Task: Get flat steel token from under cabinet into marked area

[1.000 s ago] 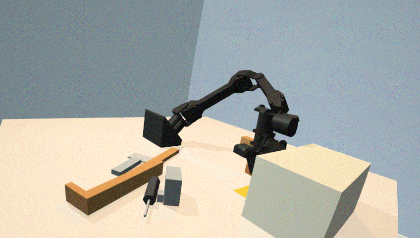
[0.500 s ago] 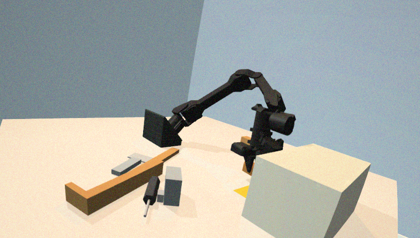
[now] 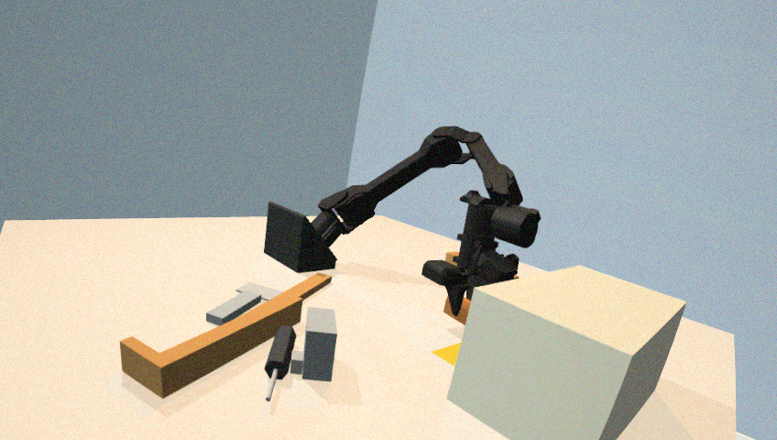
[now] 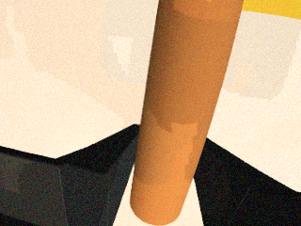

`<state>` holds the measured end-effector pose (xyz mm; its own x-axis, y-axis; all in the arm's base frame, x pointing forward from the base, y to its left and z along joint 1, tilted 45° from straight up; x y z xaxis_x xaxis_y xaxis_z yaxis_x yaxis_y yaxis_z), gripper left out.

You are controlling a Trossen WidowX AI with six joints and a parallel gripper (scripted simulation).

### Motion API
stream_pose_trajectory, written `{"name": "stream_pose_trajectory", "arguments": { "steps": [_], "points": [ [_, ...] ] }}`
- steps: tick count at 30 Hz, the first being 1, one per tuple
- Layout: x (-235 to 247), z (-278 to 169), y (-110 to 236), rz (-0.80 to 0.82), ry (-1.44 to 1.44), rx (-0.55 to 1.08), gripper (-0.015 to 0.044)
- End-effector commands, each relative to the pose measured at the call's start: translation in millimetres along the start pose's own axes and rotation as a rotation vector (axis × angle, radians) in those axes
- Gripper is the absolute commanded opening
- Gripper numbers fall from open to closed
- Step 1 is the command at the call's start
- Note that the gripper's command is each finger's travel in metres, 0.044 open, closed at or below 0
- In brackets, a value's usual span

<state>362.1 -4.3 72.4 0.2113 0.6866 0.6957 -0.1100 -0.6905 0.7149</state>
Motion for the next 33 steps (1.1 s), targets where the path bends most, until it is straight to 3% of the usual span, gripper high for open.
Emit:
{"name": "stream_pose_trajectory", "arguments": {
  "steps": [1, 33],
  "points": [
    [0.0, -4.4, -0.7, 0.000, -0.004, 0.003, 0.0000],
    [4.5, -38.3, -0.9, 0.000, -0.005, 0.005, 0.0000]
  ]
}}
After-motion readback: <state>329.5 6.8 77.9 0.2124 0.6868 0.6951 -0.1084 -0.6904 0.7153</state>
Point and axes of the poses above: the point midway between the two fingers, 35 mm back from their tips, its own y axis back along the fingers, its own x axis across the jaws, z = x × y, the point moved 3 cm from there along y, back along the fingers, and after that the axes turned 5 degrees about y, right-handed, at the moved point
